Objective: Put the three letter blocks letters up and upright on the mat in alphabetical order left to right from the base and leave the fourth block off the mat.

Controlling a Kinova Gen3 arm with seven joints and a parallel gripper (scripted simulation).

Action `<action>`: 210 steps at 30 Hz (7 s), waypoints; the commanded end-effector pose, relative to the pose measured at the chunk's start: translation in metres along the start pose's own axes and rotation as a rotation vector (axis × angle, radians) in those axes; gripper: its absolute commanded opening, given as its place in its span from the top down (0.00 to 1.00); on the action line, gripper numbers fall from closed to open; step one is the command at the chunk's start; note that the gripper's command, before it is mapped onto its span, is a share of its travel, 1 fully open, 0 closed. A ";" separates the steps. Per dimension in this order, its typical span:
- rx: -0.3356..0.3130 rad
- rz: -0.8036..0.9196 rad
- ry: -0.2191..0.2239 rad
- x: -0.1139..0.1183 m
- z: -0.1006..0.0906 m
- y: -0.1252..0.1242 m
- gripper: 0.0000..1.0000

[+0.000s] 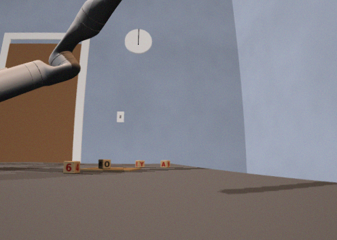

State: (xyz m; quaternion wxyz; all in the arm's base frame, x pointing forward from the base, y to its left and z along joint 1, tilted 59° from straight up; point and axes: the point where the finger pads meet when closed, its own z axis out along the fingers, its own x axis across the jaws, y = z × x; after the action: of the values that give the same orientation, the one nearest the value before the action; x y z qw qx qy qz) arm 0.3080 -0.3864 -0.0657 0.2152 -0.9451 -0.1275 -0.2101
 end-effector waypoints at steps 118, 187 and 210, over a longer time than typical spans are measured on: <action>0.110 0.175 0.444 0.319 -0.092 -0.542 0.00; 0.095 0.179 0.450 0.391 -0.126 -0.486 0.00; 0.075 0.178 0.476 0.331 -0.104 -0.414 0.00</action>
State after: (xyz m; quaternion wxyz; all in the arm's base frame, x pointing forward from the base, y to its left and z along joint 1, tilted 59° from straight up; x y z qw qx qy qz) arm 0.4291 -0.0114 0.3279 0.2831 -0.8718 -0.0039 -0.3997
